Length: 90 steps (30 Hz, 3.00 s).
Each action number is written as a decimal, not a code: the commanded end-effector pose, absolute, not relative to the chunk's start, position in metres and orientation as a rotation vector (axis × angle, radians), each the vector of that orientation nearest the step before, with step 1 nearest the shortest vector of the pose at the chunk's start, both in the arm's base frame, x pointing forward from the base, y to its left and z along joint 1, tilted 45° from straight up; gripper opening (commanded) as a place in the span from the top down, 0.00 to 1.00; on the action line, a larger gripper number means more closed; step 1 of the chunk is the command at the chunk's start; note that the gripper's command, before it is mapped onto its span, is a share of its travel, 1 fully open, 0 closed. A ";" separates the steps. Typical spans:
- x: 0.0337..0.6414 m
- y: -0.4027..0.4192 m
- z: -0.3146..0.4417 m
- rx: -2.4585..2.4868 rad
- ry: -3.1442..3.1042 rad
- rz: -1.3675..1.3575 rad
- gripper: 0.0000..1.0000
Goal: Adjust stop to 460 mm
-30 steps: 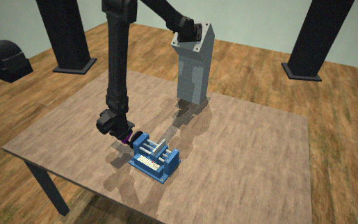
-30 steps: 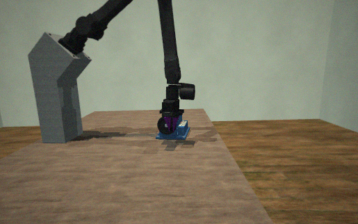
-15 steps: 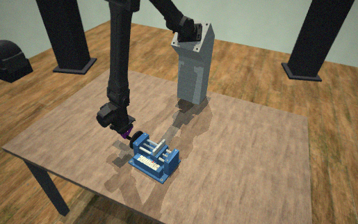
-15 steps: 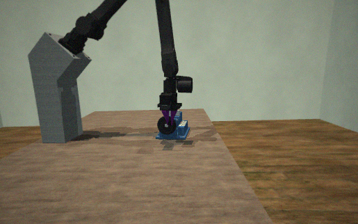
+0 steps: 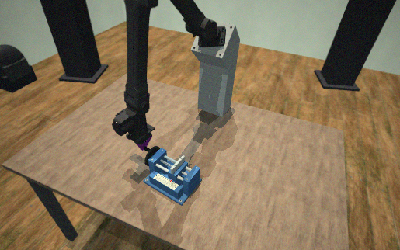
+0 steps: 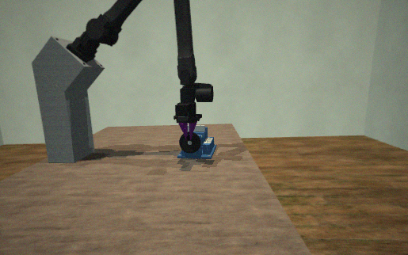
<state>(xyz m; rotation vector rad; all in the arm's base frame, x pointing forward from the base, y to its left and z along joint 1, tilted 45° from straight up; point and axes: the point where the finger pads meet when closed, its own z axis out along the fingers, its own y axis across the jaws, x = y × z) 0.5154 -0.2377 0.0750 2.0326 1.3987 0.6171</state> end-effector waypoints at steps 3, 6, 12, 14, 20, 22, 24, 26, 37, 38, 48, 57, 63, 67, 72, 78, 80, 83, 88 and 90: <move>0.504 -0.238 0.096 2.012 1.379 0.630 0.94; 0.506 -0.240 0.097 1.993 1.366 0.641 0.94; 0.502 -0.238 0.086 1.994 1.366 0.640 0.94; 0.500 -0.237 0.081 1.994 1.367 0.640 0.94; 0.495 -0.234 0.071 2.014 1.380 0.629 0.94; 0.494 -0.234 0.071 2.013 1.379 0.629 0.94; 0.495 -0.235 0.072 2.001 1.372 0.635 0.94; 0.495 -0.235 0.072 2.001 1.372 0.635 0.94; 0.487 -0.231 0.064 2.013 1.382 0.626 0.94; 0.488 -0.232 0.064 2.011 1.381 0.627 0.94; 0.481 -0.229 0.035 2.034 1.394 0.614 0.94; 0.480 -0.228 0.031 2.031 1.395 0.615 0.94; 0.479 -0.226 0.024 2.028 1.393 0.617 0.94; 0.474 -0.223 0.015 2.045 1.403 0.609 0.94; 0.473 -0.222 0.013 2.048 1.406 0.607 0.94; 0.475 -0.221 0.010 2.050 1.408 0.608 0.94; 0.480 -0.221 0.010 2.035 1.401 0.617 0.94; 0.481 -0.220 0.005 2.041 1.408 0.614 0.94; 0.481 -0.219 0.003 2.045 1.411 0.612 0.94; 0.482 -0.218 0.002 2.045 1.412 0.612 0.94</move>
